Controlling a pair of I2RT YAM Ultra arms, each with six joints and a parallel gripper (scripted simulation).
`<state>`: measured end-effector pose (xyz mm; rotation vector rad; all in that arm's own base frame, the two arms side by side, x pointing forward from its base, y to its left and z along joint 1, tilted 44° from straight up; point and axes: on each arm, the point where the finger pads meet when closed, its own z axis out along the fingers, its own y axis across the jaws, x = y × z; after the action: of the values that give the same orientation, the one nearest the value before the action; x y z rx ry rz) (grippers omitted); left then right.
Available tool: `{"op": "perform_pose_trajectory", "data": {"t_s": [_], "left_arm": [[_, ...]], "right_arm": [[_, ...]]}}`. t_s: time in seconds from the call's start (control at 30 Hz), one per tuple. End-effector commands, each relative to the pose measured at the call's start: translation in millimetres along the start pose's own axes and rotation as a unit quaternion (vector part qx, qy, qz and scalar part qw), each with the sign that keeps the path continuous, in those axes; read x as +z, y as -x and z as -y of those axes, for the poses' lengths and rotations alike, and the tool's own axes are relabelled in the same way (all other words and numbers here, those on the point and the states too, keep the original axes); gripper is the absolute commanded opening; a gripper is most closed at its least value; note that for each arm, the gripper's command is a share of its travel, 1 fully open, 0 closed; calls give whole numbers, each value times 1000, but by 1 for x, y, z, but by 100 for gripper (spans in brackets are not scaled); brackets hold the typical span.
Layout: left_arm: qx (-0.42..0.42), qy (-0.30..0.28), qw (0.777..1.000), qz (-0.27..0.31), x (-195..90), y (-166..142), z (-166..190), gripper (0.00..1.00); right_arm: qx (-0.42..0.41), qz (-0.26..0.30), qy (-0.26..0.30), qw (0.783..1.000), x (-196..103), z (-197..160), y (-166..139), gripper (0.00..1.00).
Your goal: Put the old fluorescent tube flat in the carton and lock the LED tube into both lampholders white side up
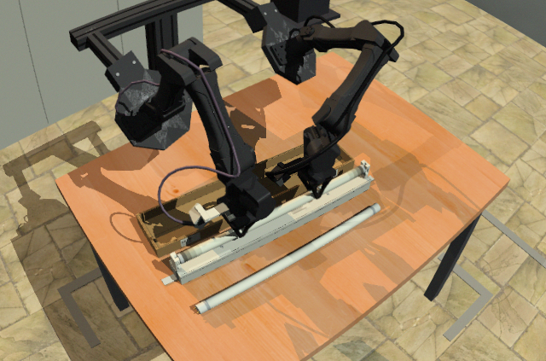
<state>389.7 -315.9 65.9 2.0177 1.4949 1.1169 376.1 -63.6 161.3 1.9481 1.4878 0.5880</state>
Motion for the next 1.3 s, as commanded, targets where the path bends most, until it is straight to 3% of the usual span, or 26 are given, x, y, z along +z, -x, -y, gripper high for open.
{"op": "perform_pose_trajectory", "data": {"t_s": [0.0, 0.1, 0.2, 0.27, 0.67, 0.7, 0.83, 1.27], "left_arm": [[10, 39, 999, 16, -18, 12, -5, 11], [10, 54, 998, 16, -18, 12, -5, 11], [21, 34, 999, 16, -17, 11, 6, 11], [14, 61, 998, 16, -19, 13, -2, 11], [17, 103, 994, 19, -19, 13, 1, 11], [26, 86, 996, 22, -18, 13, 10, 11], [23, 108, 994, 16, -16, 15, 7, 11], [53, 92, 994, 13, -3, 18, 33, 11]], "right_arm": [[-5, 14, 27, 1000, -7, -1, 5, 11], [-6, 14, 40, 999, -8, 0, 4, 11], [-5, 17, 19, 1000, -7, 10, 8, 11], [-8, 13, 50, 999, -8, 1, 2, 11], [-5, 21, 87, 996, -7, 6, 8, 11], [-6, 22, 68, 997, -5, 14, 10, 11], [-8, 17, 97, 995, -7, 6, 4, 11], [-11, 19, 82, 996, 3, 23, 5, 11]]}}
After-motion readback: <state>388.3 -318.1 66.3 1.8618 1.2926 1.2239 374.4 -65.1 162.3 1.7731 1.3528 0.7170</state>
